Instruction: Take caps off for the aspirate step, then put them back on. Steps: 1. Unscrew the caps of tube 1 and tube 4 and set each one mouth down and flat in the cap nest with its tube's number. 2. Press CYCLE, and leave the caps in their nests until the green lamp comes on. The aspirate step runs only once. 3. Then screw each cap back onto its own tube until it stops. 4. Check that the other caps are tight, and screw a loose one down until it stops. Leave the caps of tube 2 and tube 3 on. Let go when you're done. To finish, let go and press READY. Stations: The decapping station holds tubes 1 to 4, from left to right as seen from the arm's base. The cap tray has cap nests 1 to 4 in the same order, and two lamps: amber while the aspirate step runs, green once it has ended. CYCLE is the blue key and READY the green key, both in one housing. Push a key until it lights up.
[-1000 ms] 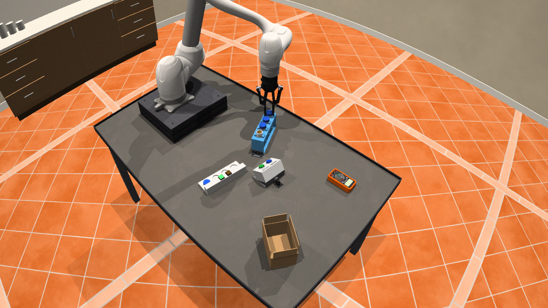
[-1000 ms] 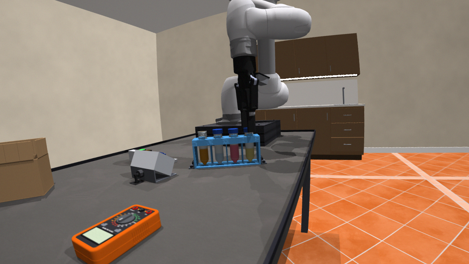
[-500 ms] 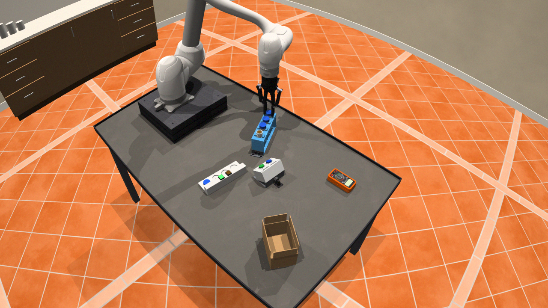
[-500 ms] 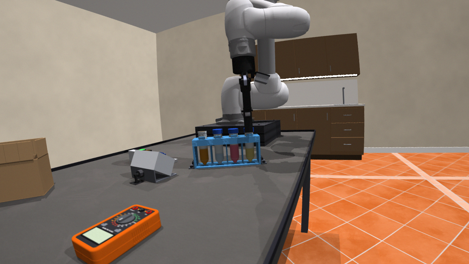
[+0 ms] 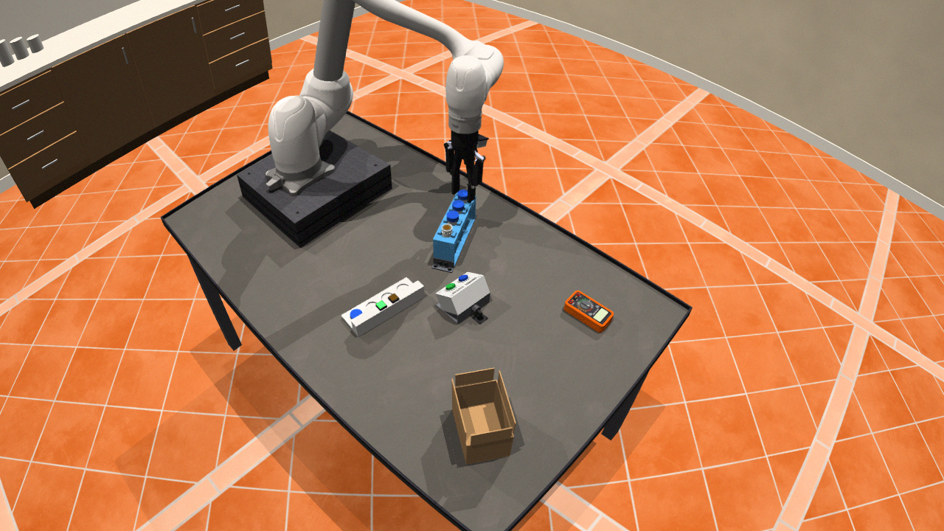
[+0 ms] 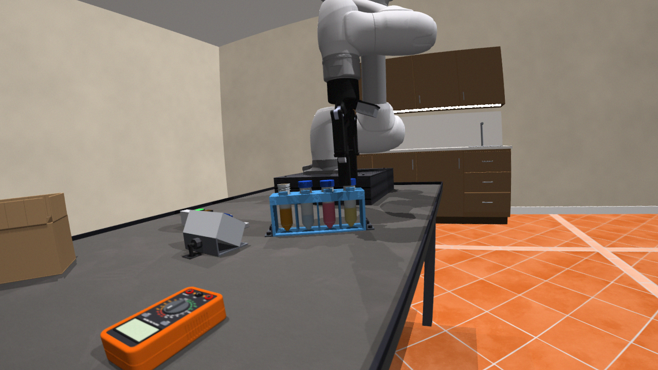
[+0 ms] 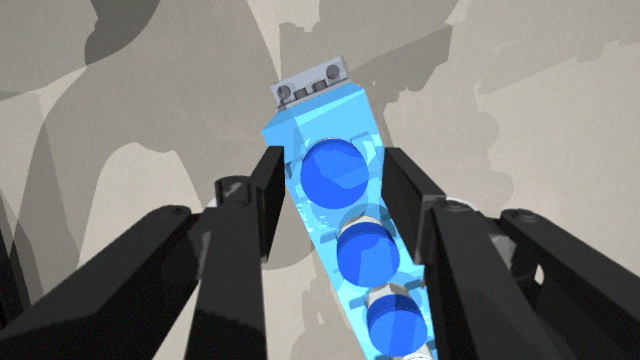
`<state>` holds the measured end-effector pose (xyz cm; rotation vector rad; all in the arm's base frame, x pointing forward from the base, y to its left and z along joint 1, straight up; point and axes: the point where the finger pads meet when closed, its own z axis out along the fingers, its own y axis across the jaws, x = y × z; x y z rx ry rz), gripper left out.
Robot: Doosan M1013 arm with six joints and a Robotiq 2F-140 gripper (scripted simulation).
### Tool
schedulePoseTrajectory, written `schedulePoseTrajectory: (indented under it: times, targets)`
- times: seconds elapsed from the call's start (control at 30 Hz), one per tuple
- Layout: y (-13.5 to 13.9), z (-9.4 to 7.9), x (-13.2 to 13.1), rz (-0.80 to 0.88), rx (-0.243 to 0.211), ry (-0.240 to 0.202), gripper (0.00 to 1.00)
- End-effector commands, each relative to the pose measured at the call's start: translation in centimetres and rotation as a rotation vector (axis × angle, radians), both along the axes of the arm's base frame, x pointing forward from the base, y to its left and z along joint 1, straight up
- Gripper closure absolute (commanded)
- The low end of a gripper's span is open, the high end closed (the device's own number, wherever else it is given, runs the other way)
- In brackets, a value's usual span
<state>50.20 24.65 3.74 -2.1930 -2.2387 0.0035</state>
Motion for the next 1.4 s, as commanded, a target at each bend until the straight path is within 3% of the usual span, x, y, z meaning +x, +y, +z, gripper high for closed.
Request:
schedulePoseTrajectory:
  times: [0.0,0.23,0.83,0.87,0.97,1.07,1.13,1.2,1.37]
  targets:
    - [0.0,0.1,0.0,0.0,0.001,-0.001,0.59]
    - [0.0,0.1,0.0,0.0,0.001,-0.001,0.59]
    - [0.0,4.7,0.1,0.0,0.001,-0.001,0.59]
    - [-0.8,4.7,0.1,0.083,0.001,-0.001,0.64]
    - [-3.3,4.7,0.3,0.315,0.003,-0.003,0.64]
    - [-4.8,4.6,0.4,0.467,0.003,-0.003,0.64]
    - [-4.8,4.6,0.4,0.467,0.003,-0.003,0.64]
    - [-6.5,4.6,0.5,0.654,0.005,-0.004,0.64]
    - [-9.6,4.6,0.8,0.944,0.004,-0.005,0.64]
